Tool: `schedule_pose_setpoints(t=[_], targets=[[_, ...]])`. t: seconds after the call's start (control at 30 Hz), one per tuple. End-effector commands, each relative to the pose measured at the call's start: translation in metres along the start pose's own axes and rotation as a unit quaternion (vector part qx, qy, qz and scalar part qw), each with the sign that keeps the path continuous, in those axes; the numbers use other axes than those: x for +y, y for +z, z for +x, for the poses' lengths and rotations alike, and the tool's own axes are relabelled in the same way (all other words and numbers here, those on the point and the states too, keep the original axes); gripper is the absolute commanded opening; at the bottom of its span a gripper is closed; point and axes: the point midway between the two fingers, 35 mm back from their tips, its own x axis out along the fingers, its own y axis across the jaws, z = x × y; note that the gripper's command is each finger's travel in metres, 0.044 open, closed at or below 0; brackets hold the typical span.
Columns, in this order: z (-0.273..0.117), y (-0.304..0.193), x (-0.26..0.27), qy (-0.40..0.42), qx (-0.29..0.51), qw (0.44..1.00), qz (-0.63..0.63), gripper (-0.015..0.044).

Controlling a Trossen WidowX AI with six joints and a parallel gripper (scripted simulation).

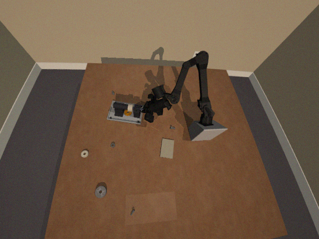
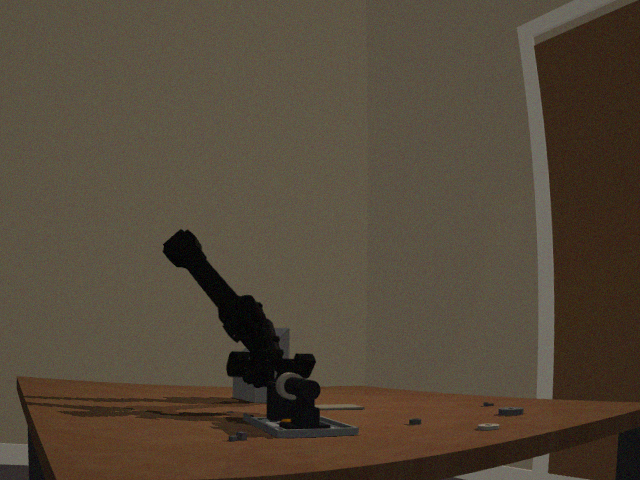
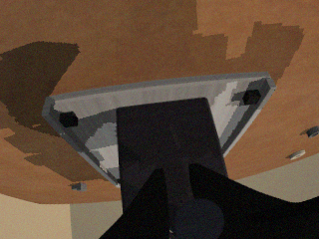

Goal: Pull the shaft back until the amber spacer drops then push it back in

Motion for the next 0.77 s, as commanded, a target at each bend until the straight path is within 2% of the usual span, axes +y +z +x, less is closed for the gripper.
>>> schedule_pose_setpoints(t=[0.0,0.37,0.73], targets=[[0.0022,-0.0034,0.0013,0.002,0.002,1.000,0.003,0.0000],[0.0025,-0.0038,0.0013,0.002,0.002,1.000,0.003,0.0000],[0.0004,-0.0003,0.0000,0.000,0.000,1.000,0.000,0.0289]])
